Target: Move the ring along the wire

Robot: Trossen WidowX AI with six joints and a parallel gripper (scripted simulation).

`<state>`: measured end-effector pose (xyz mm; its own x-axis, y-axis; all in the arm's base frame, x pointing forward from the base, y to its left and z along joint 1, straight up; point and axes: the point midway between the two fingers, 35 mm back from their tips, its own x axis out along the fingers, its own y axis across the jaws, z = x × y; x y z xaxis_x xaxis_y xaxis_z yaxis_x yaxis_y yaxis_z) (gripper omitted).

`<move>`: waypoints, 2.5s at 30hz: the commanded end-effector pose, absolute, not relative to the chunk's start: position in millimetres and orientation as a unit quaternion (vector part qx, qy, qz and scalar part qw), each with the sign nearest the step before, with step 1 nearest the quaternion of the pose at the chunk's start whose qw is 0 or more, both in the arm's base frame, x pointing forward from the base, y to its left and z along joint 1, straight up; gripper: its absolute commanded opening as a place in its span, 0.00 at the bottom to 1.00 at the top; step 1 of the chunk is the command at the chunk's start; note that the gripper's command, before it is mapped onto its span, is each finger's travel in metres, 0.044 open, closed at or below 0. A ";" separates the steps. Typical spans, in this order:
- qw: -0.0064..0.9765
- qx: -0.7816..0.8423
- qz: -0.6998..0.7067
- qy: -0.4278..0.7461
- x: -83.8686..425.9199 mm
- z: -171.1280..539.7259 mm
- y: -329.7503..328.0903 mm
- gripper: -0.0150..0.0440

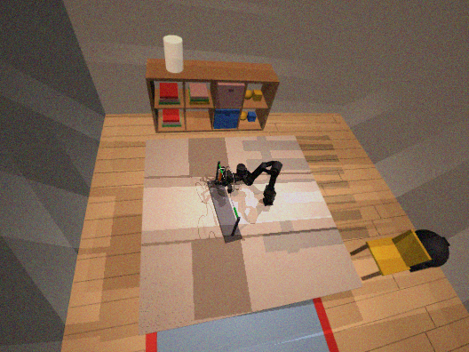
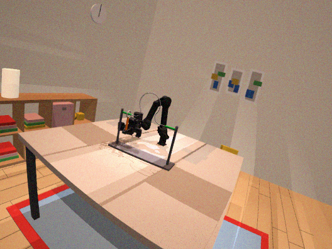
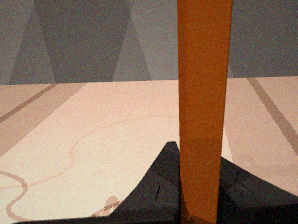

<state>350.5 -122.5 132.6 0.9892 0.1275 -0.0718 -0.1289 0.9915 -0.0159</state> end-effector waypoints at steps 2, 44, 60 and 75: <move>0.997 -0.011 0.066 0.036 350.5 132.7 -121.8 0.00; 0.996 0.039 0.071 0.036 344.1 132.5 -68.6 0.00; 0.982 0.165 0.077 0.042 338.6 141.1 -24.0 0.00; 0.951 0.283 0.092 0.078 326.8 159.8 10.8 0.00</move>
